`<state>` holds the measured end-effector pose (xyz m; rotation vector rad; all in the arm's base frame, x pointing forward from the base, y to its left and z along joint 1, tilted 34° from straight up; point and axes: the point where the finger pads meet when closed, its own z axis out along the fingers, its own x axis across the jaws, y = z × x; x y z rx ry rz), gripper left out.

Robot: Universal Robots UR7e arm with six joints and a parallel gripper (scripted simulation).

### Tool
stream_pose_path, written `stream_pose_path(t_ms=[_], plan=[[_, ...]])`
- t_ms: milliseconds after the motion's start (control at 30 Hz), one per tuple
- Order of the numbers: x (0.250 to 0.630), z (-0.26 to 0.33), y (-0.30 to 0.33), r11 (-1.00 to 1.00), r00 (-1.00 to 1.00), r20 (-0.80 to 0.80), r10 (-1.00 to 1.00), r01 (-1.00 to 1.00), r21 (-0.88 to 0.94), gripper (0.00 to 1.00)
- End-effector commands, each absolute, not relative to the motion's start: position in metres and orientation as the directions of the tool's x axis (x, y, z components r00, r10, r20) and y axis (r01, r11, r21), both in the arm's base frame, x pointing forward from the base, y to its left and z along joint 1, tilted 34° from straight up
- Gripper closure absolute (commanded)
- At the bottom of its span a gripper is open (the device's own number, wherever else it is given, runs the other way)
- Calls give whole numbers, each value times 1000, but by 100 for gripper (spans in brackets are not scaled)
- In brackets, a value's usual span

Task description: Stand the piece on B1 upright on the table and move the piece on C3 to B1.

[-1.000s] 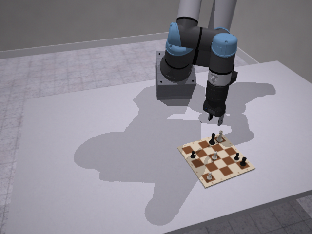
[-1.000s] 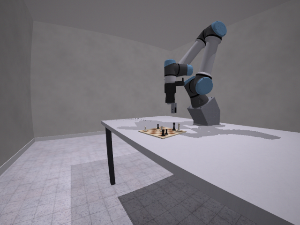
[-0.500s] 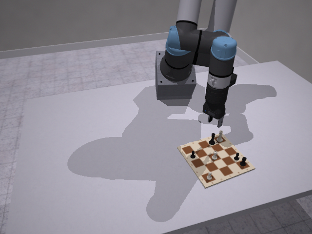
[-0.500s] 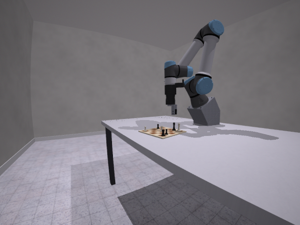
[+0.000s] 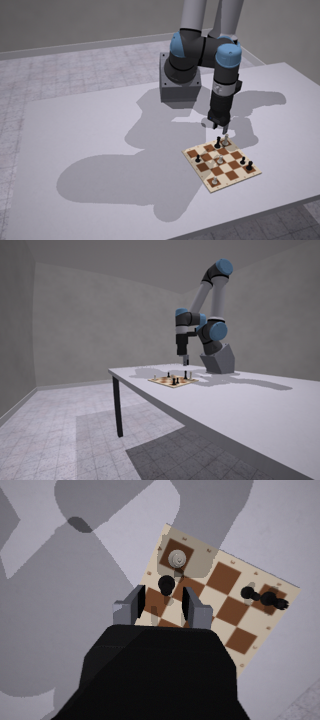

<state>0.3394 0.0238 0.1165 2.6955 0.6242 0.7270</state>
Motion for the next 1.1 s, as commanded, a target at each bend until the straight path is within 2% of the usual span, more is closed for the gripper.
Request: stream_pose_path(t_ms=[0,1067], plan=[[345,109,23,-866,780,408,474,331,375,21],[353,100,21,-866,779,410,474,329,377,21]])
